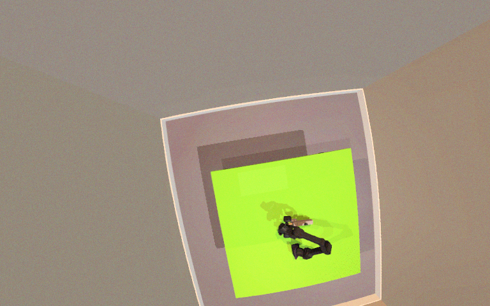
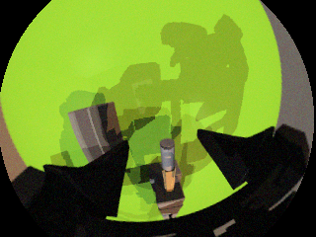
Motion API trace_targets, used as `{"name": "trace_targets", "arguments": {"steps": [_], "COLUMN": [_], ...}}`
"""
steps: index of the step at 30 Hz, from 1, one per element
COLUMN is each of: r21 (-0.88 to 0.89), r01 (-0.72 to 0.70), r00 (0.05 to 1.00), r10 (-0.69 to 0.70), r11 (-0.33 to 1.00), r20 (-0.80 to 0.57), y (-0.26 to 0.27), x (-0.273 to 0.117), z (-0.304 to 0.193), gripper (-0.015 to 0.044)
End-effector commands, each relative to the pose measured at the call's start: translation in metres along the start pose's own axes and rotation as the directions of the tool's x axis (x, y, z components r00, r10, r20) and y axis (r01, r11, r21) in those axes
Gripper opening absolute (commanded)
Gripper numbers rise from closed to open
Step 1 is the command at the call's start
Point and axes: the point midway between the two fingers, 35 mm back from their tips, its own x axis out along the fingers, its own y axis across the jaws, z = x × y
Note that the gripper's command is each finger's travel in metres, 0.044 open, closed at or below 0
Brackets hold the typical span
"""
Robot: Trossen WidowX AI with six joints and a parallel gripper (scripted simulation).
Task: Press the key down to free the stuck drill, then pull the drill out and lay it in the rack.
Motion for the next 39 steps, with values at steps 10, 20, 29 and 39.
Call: {"name": "trace_targets", "arguments": {"steps": [10,20,29,39], "r21": [-0.005,-0.005,-0.005,-0.005], "r01": [0.001,0.001,0.001,0.001], "r00": [1.0,1.0,1.0,1.0], "r10": [-0.001,-0.001,-0.001,-0.001], "r11": [1.0,1.0,1.0,1.0], "r20": [-0.005,-0.005,-0.005,-0.005], "y": [0.0003,0.0002,0.0004,0.0008], "x": [0.0021,0.003,0.0038,0.0047], "z": [-0.005,-0.0073,-0.0092,-0.0112], "gripper": [0.044,0.044,0.044,0.044]}}
